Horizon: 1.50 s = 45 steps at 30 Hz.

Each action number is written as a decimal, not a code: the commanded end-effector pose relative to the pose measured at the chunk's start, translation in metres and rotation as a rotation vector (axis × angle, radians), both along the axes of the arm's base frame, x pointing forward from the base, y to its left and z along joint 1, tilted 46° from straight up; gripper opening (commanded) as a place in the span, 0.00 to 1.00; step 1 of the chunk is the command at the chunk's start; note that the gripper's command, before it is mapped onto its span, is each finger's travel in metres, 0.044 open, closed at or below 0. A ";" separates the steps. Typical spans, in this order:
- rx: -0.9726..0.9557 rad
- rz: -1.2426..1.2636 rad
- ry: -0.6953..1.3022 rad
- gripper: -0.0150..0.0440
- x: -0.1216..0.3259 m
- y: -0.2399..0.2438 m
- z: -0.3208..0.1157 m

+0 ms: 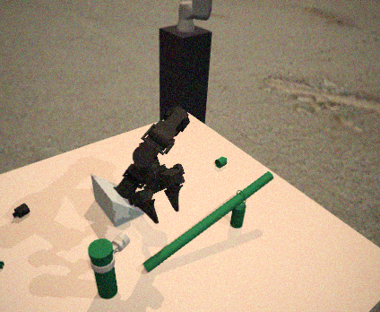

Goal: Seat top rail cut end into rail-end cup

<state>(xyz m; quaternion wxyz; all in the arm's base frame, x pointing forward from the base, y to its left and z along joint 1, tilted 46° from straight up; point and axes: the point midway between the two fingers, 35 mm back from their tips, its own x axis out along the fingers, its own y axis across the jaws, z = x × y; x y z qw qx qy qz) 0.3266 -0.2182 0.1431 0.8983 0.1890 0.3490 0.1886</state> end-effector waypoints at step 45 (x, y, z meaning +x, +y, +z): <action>-0.805 0.943 -0.832 1.00 -0.094 -0.054 -0.109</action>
